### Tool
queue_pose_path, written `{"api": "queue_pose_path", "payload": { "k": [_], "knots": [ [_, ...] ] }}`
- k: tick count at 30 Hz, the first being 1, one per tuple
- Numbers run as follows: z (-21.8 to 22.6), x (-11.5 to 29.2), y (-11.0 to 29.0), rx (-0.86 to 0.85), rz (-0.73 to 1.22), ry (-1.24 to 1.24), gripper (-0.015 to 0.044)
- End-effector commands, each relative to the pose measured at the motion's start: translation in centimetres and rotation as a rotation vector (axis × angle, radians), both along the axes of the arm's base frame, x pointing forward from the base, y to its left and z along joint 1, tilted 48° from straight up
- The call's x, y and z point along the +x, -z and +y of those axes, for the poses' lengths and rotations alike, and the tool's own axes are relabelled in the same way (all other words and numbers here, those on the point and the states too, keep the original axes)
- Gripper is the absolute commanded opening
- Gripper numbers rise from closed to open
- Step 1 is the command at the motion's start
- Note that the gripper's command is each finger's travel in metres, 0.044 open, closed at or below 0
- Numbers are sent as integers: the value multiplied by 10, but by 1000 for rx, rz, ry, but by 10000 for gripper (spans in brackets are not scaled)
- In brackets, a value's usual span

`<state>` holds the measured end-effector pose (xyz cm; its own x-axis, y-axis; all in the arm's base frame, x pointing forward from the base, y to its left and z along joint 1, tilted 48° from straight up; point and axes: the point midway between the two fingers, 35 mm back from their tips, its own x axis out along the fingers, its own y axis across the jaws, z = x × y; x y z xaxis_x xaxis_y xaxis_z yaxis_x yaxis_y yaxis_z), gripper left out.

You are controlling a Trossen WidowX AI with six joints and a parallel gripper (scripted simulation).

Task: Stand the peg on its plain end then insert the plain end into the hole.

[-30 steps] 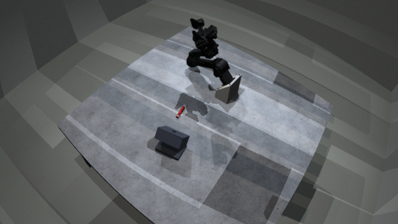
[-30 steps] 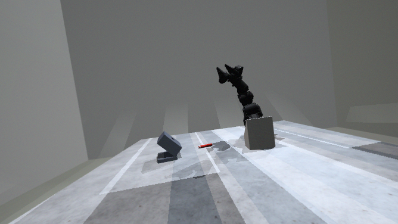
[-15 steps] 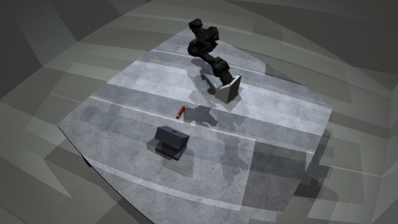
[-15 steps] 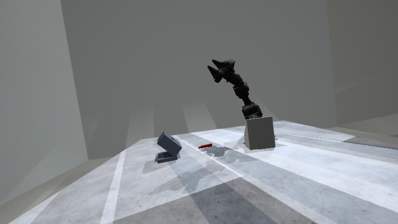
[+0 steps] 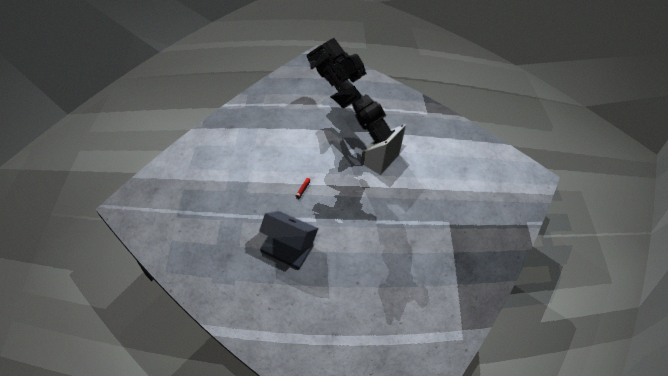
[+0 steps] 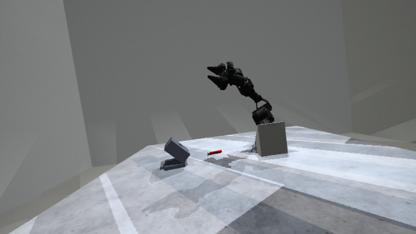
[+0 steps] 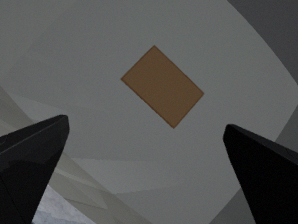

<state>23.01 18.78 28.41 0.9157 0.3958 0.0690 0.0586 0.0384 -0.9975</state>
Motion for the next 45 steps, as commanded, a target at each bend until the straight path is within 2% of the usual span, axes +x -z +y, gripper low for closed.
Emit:
{"api": "queue_pose_path", "payload": {
  "k": [1, 23, 45],
  "knots": [
    [-5, 21, 18, 1, 119, 81, 440],
    [-79, 91, 105, 103, 606, 607, 440],
    [-188, 97, 168, 247, 872, 1297, 440]
  ]
}}
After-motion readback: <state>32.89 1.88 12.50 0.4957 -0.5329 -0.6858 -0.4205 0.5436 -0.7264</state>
